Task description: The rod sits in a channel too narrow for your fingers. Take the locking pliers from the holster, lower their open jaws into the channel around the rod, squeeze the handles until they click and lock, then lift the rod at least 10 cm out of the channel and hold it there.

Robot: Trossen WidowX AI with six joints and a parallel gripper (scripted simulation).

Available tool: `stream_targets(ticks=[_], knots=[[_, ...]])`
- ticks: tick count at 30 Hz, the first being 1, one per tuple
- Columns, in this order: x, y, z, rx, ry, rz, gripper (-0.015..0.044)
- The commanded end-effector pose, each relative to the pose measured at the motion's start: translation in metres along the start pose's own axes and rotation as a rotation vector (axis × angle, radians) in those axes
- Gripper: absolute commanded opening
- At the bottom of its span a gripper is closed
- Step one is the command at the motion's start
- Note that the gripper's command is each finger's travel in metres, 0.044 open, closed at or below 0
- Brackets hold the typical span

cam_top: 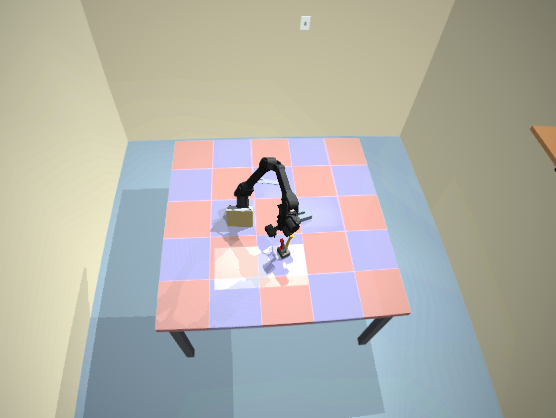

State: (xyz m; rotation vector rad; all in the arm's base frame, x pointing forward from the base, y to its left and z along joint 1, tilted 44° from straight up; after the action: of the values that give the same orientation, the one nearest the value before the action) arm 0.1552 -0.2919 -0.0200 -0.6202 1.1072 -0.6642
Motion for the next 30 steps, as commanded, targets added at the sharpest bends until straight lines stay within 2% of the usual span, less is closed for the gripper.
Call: stream_targets(ticks=[1,6,15,30], knots=[[0.007,0.001,0.001,0.003,0.002,0.0,0.044],[0.01,0.001,0.001,0.003,0.002,-0.001,0.044],[0.045,0.0,0.002,0.003,0.001,-0.003,0.044],[0.047,0.011,0.003,0.004,0.001,-0.003,0.044]])
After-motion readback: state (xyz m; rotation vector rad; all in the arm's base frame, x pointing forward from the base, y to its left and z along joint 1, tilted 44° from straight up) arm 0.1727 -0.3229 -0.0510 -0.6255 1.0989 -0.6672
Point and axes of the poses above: the point midway between the two fingers, 35 mm back from their tips, its own y axis out along the fingers, its own z axis across the jaws, x = y × z, the point moved 8 cm from there along -y, back along the fingers, and after that the axes turned 2 degrees about y, right-handed, at the moved point
